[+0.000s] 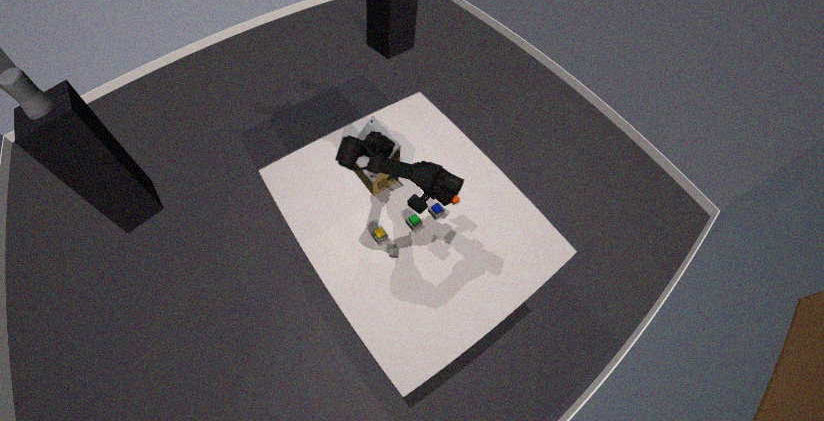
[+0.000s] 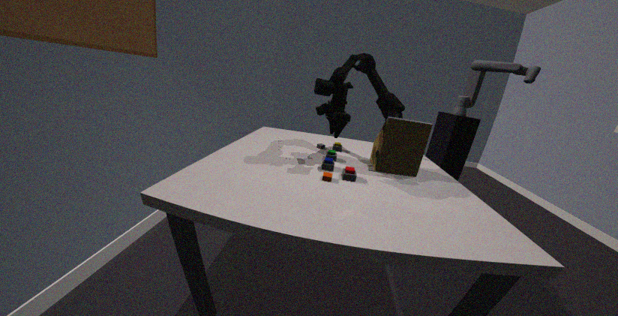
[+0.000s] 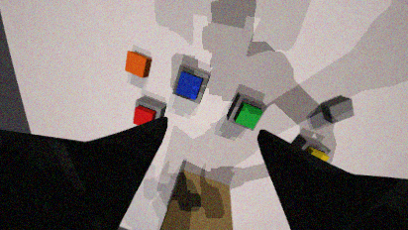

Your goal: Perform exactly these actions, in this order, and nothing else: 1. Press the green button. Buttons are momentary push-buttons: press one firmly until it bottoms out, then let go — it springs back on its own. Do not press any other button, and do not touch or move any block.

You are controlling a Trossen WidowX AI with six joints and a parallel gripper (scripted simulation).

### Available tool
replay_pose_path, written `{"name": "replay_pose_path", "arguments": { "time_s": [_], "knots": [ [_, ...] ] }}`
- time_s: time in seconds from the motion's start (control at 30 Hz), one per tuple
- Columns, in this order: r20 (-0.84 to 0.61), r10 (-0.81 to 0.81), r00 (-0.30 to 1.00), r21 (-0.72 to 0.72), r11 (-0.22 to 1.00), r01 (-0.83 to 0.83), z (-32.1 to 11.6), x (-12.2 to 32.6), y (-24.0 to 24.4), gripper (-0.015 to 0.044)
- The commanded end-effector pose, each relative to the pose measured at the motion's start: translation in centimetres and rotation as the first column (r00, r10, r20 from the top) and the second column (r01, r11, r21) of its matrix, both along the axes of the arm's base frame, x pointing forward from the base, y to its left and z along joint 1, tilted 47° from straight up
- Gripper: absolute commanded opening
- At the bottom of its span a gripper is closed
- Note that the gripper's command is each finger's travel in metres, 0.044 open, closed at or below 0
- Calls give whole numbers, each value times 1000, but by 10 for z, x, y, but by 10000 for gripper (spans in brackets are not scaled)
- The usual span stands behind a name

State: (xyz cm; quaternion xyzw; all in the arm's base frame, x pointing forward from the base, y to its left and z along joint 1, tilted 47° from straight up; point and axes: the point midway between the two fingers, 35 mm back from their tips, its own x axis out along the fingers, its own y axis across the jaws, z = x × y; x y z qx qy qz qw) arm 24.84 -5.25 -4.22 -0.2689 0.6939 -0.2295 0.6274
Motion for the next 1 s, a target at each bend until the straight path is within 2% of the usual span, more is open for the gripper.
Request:
{"name": "replay_pose_path", "arguments": {
  "time_s": [0.0,0.3,0.53,0.77,0.97],
  "knots": [
    [138,-154,978,-95,981,167,39,-12,-36,400],
    [139,-155,978,-96,981,169,40,-12,-36,400],
    [138,-154,978,-99,981,169,-1,-18,-80,216],
    [138,-154,978,-99,981,169,-2,-18,-81,32],
    [138,-154,978,-99,981,169,-2,-18,-81,20]
  ]
}}
